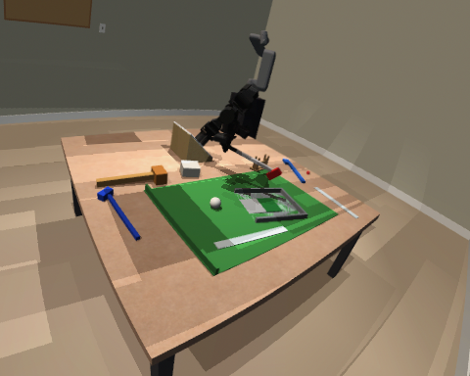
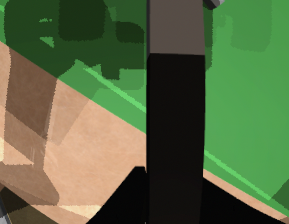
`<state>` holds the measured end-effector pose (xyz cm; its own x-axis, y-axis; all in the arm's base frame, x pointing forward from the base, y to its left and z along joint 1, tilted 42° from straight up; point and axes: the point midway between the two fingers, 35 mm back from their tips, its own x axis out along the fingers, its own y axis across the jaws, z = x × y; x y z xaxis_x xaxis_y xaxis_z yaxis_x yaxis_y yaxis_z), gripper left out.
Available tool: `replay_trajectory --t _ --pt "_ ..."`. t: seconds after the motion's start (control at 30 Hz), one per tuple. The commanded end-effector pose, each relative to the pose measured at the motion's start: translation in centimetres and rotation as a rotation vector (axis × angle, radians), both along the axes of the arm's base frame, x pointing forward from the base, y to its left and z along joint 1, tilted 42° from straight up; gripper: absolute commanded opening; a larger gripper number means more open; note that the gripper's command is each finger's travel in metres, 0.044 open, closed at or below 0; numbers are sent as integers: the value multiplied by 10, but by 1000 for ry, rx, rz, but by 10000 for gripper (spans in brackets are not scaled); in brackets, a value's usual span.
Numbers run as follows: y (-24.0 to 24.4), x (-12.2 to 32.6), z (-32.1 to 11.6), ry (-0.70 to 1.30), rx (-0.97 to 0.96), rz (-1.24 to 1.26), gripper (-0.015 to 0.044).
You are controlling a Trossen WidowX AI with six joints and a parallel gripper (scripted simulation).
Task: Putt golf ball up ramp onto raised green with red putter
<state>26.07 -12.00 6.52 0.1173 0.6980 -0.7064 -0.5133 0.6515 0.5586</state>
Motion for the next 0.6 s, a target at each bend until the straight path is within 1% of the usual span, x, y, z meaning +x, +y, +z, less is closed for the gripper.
replay_trajectory --t 0.0,0.57 --pt "-26 -5 -19 123 -4 -130 0" --pt "-108 -49 -97 594 14 -619 0"
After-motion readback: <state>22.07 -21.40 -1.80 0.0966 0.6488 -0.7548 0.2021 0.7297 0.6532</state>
